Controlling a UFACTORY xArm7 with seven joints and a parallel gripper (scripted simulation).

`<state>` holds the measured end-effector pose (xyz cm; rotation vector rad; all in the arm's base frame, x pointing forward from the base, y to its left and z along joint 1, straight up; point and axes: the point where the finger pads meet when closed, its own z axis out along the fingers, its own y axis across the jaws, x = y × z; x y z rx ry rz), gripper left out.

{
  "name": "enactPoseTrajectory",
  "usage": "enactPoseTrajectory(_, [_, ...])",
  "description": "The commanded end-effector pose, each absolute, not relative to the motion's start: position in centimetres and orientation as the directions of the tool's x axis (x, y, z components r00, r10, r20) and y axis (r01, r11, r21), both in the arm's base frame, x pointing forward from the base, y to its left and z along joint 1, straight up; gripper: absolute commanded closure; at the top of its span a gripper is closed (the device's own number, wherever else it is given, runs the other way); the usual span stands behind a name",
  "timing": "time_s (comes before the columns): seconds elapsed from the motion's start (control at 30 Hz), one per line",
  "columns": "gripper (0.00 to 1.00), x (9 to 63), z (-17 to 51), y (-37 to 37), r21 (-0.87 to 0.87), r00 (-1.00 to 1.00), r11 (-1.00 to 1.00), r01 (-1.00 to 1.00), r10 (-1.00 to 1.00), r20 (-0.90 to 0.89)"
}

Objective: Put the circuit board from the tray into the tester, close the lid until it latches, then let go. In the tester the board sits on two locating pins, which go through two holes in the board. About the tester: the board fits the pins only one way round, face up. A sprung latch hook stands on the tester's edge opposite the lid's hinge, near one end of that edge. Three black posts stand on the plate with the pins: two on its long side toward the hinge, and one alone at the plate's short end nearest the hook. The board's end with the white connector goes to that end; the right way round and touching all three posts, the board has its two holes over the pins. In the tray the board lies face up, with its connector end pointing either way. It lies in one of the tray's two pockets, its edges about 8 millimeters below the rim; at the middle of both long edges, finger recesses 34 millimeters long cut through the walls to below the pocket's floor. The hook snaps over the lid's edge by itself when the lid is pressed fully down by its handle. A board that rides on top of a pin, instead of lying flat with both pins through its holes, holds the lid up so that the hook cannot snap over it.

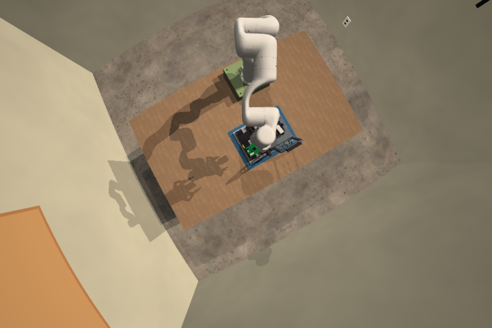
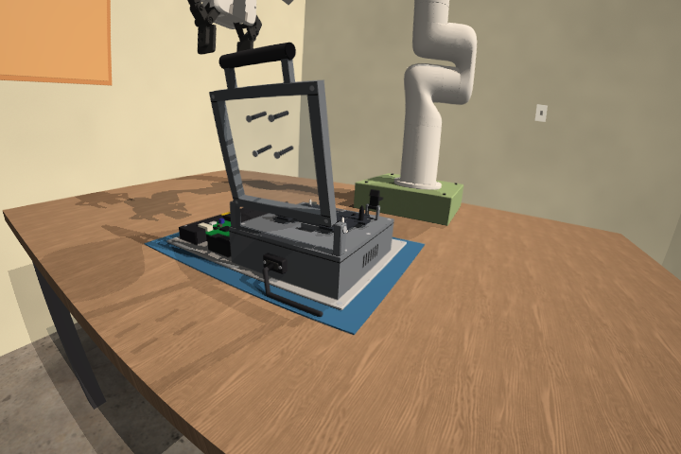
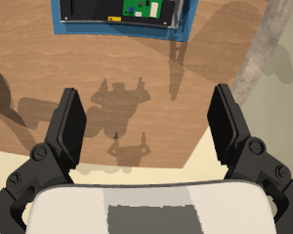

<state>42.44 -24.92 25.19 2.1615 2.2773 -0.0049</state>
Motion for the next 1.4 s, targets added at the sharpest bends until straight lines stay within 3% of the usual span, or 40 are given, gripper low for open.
enactPoseTrajectory(0.0, [0.00, 42.52, 25.36, -24.98, 0.001, -0.215, 0.215, 0.977, 0.977, -0.002])
enactPoseTrajectory(0.43, [0.00, 42.52, 25.36, -24.98, 0.001, -0.458, 0.458, 0.889, 0.889, -0.002])
enactPoseTrajectory(0.87, [0.00, 42.52, 25.36, -24.98, 0.000, -0.735, 0.735, 0.679, 0.679, -0.002])
enactPoseTrajectory(1.37, [0.00, 42.52, 25.36, -24.98, -0.001, -0.922, 0.922, 0.386, 0.386, -0.002])
